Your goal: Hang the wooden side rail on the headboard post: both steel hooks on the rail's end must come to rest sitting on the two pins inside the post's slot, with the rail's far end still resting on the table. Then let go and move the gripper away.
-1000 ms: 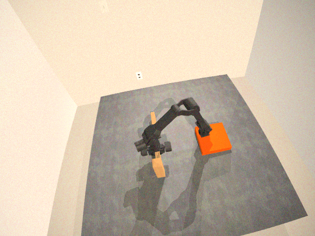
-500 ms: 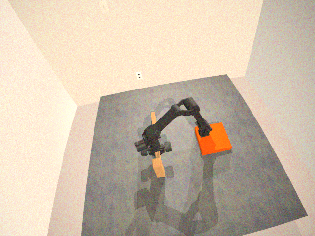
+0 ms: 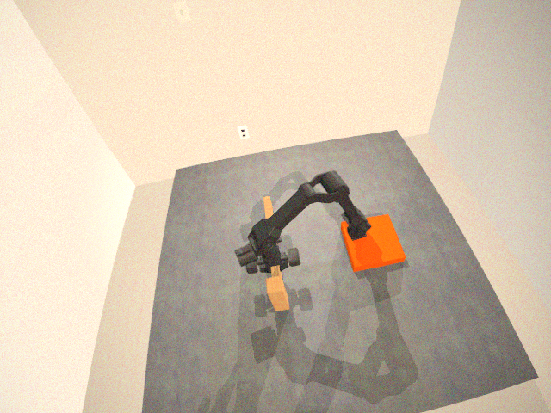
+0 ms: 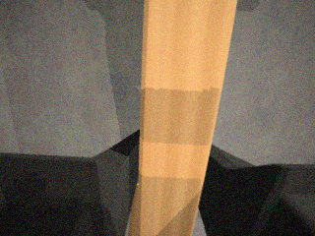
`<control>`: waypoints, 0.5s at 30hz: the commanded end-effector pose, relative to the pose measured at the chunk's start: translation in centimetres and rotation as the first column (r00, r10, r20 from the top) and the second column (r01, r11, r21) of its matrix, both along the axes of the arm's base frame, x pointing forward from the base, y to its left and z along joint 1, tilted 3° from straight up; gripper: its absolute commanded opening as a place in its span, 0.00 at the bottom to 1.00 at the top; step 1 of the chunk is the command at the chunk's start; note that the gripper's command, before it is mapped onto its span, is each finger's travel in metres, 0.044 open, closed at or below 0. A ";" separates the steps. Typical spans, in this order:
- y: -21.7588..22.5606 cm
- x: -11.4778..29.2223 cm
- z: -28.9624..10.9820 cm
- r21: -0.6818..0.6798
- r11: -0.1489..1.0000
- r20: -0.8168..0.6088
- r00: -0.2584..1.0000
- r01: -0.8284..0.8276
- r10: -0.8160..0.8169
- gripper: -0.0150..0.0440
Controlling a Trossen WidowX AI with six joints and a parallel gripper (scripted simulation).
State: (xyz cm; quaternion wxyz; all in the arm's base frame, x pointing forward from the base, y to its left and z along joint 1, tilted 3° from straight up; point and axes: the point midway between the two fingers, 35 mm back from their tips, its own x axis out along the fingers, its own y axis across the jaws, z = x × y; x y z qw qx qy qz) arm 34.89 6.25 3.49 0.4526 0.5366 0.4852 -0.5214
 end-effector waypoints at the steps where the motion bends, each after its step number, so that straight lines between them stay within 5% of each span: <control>1: 0.2 0.4 0.4 0.003 1.000 0.011 1.000 0.002 -0.002 0.25; 15: 0.3 0.3 0.3 0.003 1.000 0.011 1.000 0.002 -0.002 0.25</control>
